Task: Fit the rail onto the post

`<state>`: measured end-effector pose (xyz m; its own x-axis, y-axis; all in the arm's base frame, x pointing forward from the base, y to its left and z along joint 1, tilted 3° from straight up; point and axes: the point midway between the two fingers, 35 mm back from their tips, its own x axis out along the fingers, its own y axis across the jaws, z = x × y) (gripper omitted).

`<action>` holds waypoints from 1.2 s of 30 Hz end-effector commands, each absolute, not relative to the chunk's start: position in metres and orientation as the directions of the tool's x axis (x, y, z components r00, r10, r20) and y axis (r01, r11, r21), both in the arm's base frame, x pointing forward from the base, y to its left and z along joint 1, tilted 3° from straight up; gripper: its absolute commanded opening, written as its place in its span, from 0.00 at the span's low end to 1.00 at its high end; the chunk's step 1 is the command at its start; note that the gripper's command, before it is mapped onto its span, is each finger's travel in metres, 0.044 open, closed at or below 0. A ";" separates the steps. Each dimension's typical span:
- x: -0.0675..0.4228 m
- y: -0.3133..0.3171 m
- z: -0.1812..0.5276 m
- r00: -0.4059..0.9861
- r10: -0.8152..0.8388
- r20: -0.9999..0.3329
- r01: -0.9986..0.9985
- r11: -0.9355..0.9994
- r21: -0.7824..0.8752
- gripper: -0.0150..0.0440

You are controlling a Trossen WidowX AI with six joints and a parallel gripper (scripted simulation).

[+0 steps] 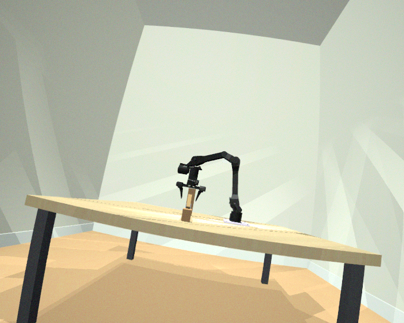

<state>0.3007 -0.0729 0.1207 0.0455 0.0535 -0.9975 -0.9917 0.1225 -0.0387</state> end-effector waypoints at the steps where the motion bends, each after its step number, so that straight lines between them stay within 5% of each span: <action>1: 0.292 -0.071 0.119 0.021 0.047 -0.999 -0.997 0.080 -0.018 1.00; 36: 0.294 -0.069 0.068 0.022 0.048 -0.999 -0.997 0.080 -0.018 1.00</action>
<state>0.2953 -0.0688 0.0731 0.0278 0.0518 -0.9983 -0.9965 0.0799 -0.0236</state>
